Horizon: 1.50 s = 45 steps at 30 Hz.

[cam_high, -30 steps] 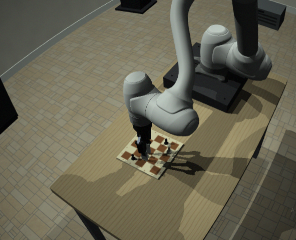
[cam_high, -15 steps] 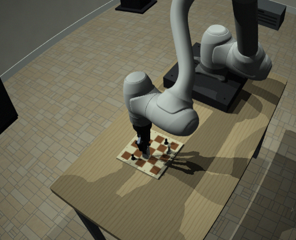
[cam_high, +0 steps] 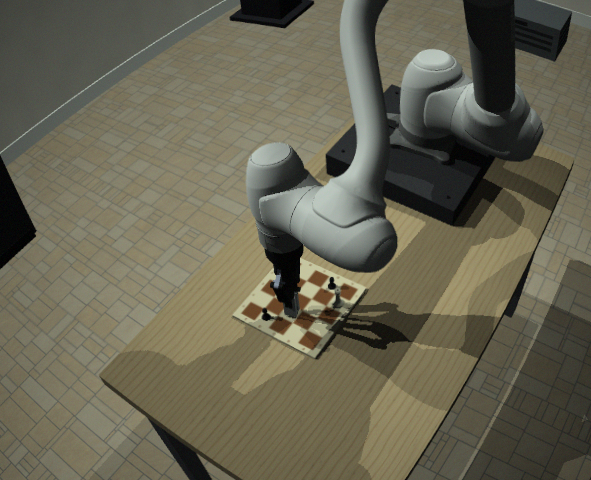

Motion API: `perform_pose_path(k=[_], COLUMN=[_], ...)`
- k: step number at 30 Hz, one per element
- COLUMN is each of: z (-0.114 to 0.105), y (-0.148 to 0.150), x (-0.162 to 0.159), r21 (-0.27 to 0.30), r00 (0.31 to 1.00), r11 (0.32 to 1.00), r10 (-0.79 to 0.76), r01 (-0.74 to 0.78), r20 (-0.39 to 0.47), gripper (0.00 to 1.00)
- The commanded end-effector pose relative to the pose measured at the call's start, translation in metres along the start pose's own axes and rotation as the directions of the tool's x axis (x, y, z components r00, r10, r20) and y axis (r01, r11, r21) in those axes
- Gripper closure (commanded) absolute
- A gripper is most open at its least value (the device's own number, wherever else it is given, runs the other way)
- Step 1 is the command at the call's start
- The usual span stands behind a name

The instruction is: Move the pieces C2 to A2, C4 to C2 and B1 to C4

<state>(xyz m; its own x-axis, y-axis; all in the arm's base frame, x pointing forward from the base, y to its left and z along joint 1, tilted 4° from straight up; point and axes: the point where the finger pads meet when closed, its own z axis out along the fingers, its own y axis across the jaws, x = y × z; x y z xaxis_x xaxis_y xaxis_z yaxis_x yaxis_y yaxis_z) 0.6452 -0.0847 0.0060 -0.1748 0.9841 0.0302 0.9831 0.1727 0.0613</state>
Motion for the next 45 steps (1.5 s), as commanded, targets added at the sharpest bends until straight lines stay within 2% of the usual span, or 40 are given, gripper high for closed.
perform_pose_path(k=[1, 19, 23, 29, 31, 36, 45], z=[0.000, -0.003, -0.019, -0.063, -0.063, -0.093, -0.100], y=[0.000, 0.000, 0.000, 0.000, 0.000, 0.000, 0.000], x=[0.000, 0.000, 0.000, 0.000, 0.000, 0.000, 0.000], r21=[0.000, 0.000, 0.000, 0.000, 0.000, 0.000, 0.000], r00=[1.000, 1.000, 1.000, 1.000, 1.000, 1.000, 1.000], r11=[1.000, 1.000, 1.000, 1.000, 1.000, 1.000, 1.000], r10=[0.000, 0.000, 0.000, 0.000, 0.000, 0.000, 0.000], r01=[0.000, 0.000, 0.000, 0.000, 0.000, 0.000, 0.000], r20=[0.000, 0.000, 0.000, 0.000, 0.000, 0.000, 0.000], gripper=[1.00, 1.00, 1.00, 1.00, 1.00, 1.00, 1.00])
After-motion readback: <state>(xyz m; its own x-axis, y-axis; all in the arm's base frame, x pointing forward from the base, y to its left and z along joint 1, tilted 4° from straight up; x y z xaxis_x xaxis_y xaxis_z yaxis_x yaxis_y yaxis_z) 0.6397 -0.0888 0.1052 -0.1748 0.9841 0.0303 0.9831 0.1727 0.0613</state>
